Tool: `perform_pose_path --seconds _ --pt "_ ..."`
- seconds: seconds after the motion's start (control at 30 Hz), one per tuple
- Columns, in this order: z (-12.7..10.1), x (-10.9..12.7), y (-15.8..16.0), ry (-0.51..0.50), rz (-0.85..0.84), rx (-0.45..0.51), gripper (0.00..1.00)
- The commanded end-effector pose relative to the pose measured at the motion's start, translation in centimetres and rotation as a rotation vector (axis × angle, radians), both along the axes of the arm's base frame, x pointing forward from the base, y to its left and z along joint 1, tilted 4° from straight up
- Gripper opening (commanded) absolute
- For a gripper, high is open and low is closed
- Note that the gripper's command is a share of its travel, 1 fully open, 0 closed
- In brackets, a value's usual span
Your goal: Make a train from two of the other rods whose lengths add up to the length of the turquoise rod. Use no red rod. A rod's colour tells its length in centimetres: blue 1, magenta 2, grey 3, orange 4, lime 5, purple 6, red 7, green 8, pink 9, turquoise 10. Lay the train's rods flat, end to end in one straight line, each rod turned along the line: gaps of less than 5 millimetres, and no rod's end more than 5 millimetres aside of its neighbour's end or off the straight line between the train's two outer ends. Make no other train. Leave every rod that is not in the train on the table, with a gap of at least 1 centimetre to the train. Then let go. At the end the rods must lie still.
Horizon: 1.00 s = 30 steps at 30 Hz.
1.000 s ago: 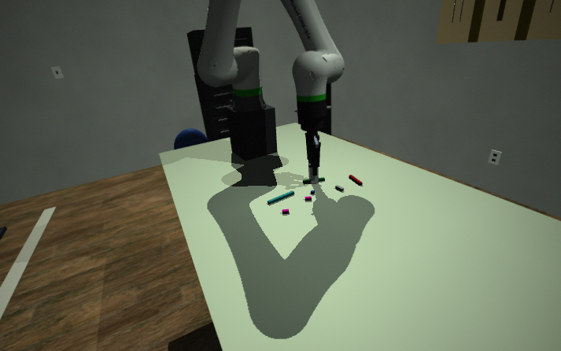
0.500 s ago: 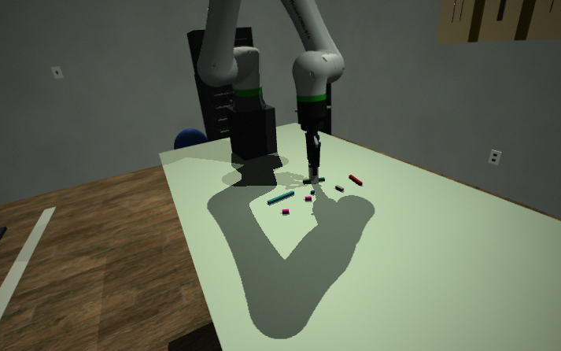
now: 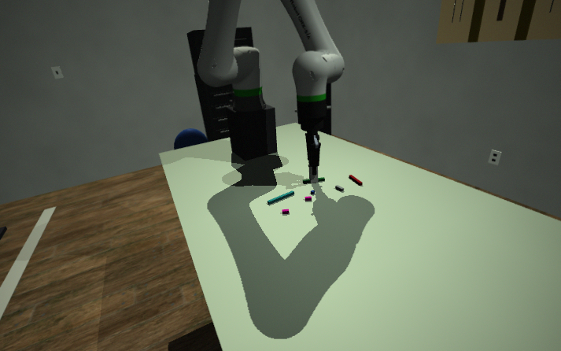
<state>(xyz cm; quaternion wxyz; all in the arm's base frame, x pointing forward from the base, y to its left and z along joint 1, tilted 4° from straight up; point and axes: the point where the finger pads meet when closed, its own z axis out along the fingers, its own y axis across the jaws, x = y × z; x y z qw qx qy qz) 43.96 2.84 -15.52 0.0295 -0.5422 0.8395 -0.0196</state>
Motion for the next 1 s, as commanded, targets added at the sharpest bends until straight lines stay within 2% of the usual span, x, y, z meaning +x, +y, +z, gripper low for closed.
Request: perform_pose_path --seconds 0.0,0.8,0.97 --pt "0.00 0.01 0.00 0.000 0.000 0.000 0.03" --pt "0.01 0.01 0.00 0.000 0.000 0.000 0.03" --pt "0.96 -0.05 0.00 0.000 0.000 0.000 0.03"
